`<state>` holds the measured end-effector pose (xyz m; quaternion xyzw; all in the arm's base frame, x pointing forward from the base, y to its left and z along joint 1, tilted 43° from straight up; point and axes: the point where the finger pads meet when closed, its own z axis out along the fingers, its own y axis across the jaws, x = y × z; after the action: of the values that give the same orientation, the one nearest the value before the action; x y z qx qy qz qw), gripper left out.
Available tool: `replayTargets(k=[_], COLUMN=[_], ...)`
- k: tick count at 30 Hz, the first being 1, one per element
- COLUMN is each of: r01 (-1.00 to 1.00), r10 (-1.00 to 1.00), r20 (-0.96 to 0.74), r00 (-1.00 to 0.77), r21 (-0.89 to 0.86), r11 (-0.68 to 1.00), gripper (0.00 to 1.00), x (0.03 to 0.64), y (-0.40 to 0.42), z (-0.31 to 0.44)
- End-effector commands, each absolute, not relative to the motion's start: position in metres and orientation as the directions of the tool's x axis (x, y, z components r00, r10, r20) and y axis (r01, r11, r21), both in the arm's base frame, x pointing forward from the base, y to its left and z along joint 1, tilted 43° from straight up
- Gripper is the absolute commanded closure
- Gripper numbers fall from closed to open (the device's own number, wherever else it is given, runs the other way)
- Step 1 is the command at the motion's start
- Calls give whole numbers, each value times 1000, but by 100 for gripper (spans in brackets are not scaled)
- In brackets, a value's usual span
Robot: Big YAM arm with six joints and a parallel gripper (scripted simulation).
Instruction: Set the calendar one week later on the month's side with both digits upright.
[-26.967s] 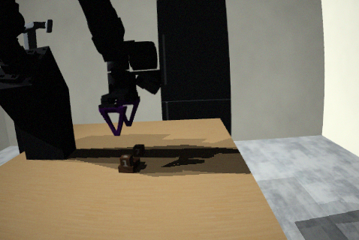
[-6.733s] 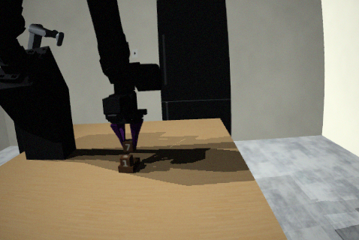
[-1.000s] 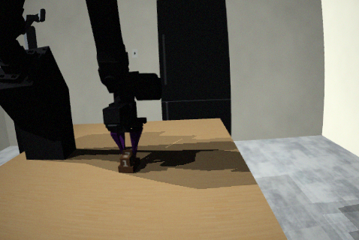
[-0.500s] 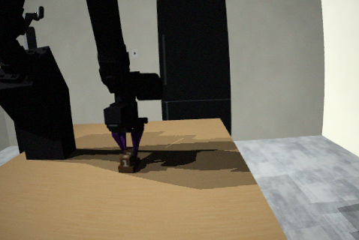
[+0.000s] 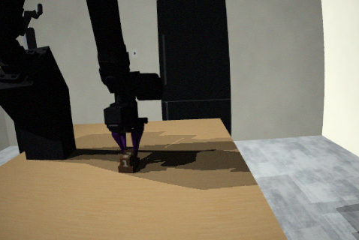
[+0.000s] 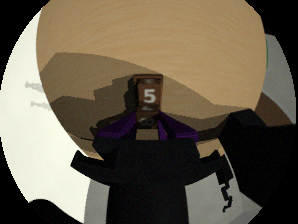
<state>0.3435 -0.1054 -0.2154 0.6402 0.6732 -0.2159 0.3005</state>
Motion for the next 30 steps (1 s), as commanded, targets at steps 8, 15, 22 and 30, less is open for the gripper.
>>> replayTargets(k=[8,15,22,30], r01=[990,990,990,990], r10=[733,733,733,733], r20=[-681,-681,-681,-681], r00=[-1,-2,-1,-1], r21=[100,101,101,101], r11=[95,96,96,96], gripper=[75,75,75,75], x=[341,340,340,340], y=[-100,-100,-100,-100], z=[-217,-217,-217,-217])
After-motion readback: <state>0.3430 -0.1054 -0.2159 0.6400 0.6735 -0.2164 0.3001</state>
